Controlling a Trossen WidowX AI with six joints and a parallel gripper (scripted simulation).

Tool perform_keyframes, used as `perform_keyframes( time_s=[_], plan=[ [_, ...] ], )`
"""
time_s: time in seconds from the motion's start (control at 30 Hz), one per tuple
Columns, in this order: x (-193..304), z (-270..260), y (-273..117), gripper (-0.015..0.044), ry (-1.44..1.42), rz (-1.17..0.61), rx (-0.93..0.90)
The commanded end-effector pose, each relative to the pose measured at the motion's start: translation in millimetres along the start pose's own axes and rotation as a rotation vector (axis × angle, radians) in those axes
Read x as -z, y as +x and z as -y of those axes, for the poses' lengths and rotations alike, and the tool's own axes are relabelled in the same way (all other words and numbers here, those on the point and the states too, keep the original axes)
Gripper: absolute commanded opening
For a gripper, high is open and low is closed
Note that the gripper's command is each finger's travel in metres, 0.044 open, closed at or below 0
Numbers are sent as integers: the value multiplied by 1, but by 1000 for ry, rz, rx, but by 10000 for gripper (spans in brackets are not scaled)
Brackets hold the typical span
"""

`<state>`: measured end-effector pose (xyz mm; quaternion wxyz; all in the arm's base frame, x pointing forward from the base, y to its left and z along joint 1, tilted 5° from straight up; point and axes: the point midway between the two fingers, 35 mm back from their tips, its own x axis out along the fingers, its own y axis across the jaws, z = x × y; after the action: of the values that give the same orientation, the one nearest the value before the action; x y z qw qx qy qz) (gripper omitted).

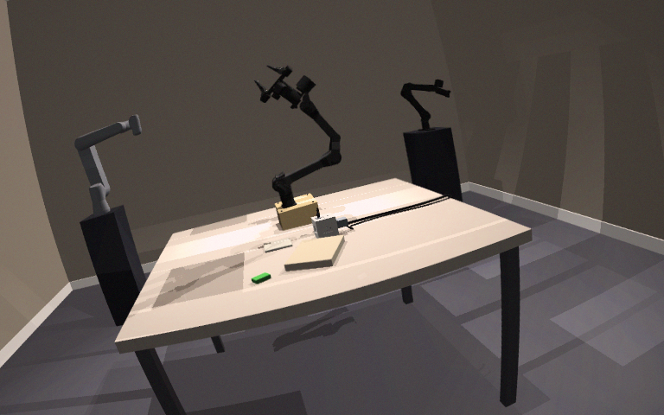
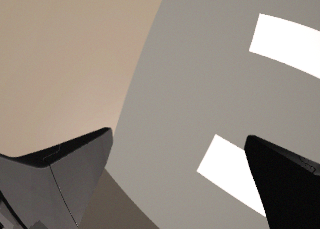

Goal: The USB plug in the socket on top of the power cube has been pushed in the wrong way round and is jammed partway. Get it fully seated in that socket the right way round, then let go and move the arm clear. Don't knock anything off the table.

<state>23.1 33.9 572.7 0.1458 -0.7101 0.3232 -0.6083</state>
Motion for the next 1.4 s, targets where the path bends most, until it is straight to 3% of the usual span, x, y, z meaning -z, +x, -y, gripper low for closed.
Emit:
perform_keyframes(
  time_s=[0.0, 0.13, 0.37, 0.67, 0.83, 1.03, 1.37],
  plan=[
    [0, -3, 2, 426, 9, 6, -8],
    [-9, -56, 36, 440, 181, 134, -166],
    [-76, -135, 65, 440, 472, 418, -428],
    [-210, -197, 42, 440, 640, 823, -806],
    [-285, -208, -4, 440, 608, 1068, -1010],
    [-355, -204, -87, 440, 474, 1365, -1216],
    [-392, -178, -255, 440, 38, 1788, -1424]
  ],
)
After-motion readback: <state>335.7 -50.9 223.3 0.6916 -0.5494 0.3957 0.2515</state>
